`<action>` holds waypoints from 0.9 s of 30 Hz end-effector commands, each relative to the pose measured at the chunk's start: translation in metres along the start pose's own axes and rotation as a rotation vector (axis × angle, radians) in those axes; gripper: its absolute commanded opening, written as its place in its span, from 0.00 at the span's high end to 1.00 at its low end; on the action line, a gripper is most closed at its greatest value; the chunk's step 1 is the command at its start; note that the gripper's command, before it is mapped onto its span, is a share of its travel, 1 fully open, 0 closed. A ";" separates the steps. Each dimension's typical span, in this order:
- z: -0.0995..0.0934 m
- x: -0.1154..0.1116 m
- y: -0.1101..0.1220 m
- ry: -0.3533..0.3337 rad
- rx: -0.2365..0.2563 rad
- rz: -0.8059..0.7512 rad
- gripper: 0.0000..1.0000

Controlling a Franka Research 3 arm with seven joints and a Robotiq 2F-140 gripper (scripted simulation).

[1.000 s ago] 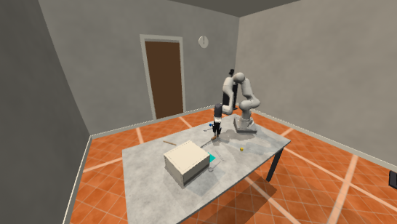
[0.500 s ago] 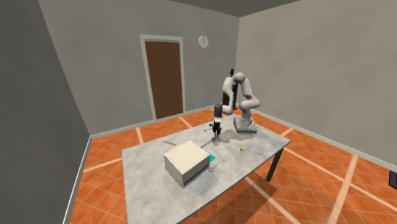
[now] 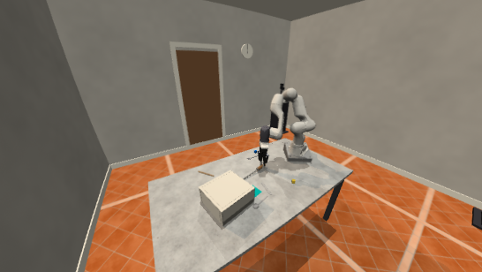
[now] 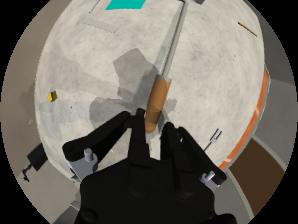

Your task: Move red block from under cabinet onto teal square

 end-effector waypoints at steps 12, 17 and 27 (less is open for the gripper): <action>0.000 -0.001 0.000 -0.002 -0.001 -0.017 1.00; 0.000 -0.001 0.000 -0.002 -0.001 -0.017 1.00; 0.000 -0.001 0.001 -0.002 -0.001 -0.043 1.00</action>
Point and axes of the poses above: the point where the finger pads meet when closed, its own z axis out along the fingers, its own y axis across the jaws, x = y × z, the point moved 5 cm from there along -z, back along the fingers, and after that the axes turned 5 degrees about -z, right-handed, at the moved point
